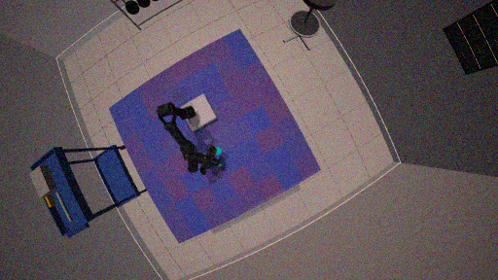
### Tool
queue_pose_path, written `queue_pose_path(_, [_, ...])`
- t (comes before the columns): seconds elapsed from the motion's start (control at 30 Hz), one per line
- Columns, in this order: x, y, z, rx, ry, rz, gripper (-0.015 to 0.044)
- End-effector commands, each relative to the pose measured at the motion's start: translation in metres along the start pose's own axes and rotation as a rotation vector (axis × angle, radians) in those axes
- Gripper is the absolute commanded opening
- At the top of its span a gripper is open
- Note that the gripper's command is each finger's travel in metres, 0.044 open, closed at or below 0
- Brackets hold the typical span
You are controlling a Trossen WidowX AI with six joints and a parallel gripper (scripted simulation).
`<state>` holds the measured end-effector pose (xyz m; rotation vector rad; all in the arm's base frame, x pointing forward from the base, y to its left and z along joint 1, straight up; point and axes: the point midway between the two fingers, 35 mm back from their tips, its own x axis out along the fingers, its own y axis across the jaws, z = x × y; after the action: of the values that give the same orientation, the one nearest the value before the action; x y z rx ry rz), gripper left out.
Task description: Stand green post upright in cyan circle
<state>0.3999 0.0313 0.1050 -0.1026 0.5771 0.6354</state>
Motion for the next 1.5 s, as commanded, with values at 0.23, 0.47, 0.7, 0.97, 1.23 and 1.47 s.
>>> queue_pose_path(0.23, [-0.007,0.001,0.002,-0.004,-0.075,0.012,0.0023])
queue_pose_path(0.47, [-0.01,0.002,0.001,-0.008,-0.116,0.022,0.0023])
queue_pose_path(0.7, [-0.014,0.004,0.0,-0.014,-0.155,0.032,0.0023])
queue_pose_path(0.97, [-0.02,0.006,-0.001,-0.022,-0.198,0.044,0.0023])
queue_pose_path(1.23, [-0.025,0.009,-0.002,-0.032,-0.239,0.056,0.0023])
queue_pose_path(1.47, [-0.03,0.012,-0.004,-0.042,-0.274,0.068,0.0023])
